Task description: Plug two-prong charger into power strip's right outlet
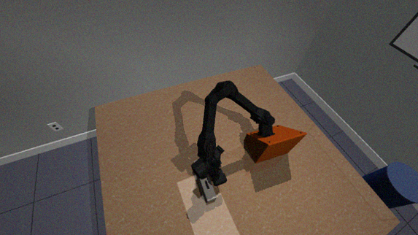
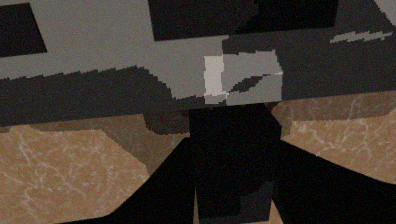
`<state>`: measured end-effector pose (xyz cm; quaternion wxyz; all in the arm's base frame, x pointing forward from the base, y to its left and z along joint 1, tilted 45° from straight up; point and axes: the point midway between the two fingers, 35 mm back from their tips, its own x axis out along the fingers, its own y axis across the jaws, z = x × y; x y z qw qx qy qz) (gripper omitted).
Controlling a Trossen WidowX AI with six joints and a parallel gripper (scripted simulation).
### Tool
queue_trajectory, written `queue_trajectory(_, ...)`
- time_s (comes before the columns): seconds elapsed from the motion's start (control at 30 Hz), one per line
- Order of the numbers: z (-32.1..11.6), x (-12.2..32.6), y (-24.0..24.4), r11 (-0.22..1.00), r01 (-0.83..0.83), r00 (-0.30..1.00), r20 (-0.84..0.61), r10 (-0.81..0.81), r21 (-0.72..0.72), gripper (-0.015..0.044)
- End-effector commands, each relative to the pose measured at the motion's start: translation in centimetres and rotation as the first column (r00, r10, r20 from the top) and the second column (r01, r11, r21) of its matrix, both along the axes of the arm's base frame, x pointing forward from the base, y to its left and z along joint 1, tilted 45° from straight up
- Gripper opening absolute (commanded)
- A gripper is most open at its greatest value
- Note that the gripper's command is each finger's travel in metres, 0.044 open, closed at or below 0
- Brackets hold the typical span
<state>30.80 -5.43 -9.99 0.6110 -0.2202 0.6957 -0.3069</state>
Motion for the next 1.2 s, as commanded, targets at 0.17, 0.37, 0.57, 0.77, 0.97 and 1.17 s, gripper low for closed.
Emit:
queue_trajectory(0.17, 0.1, 0.38, -0.05, 1.0, -0.007, 1.0, -0.002, 0.007, -0.004, 0.0)
queue_trajectory(0.37, 0.1, 0.52, -0.07, 1.0, -0.007, 1.0, -0.002, 0.007, -0.004, 0.0)
queue_trajectory(0.57, 0.11, 0.66, -0.07, 1.0, -0.007, 1.0, -0.002, 0.007, -0.004, 0.0)
queue_trajectory(0.77, 0.12, 0.79, -0.08, 1.0, -0.007, 1.0, -0.002, 0.007, -0.004, 0.0)
queue_trajectory(0.97, 0.1, 0.89, -0.13, 1.0, -0.007, 1.0, -0.002, 0.007, -0.004, 0.0)
queue_trajectory(1.17, 0.1, 1.0, -0.14, 1.0, -0.007, 1.0, -0.002, 0.007, -0.004, 0.0)
